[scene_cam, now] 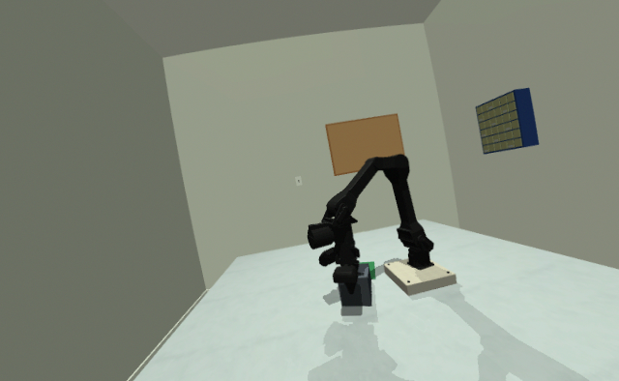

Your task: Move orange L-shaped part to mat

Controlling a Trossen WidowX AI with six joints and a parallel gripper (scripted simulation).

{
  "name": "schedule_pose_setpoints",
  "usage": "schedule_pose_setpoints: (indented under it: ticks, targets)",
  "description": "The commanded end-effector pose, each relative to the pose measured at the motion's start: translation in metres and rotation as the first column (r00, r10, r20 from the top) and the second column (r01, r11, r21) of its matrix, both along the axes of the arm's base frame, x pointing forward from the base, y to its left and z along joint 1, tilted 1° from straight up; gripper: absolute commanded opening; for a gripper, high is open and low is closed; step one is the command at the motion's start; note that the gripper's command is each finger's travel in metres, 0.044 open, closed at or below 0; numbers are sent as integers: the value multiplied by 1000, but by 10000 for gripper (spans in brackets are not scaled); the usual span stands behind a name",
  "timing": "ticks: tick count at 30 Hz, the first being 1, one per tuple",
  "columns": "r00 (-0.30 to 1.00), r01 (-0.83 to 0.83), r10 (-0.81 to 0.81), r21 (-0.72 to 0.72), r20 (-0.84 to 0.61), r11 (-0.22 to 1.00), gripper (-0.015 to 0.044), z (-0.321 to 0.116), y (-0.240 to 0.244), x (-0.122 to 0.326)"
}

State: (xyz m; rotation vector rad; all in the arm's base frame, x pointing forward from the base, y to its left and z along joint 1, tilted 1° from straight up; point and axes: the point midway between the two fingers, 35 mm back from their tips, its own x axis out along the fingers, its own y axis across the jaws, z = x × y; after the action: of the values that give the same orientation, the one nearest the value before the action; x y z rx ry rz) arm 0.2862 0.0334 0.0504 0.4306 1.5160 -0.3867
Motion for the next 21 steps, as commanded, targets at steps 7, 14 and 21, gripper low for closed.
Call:
schedule_pose_setpoints:
  ticks: [7,14,21]
  targets:
    - [1000,4,-4,0,-10,1000,180,-11,0,-2]
    - [1000,4,-4,0,-10,1000,180,-11,0,-2]
    - [1000,0,0,1,-4,1000,180,-10,0,-1]
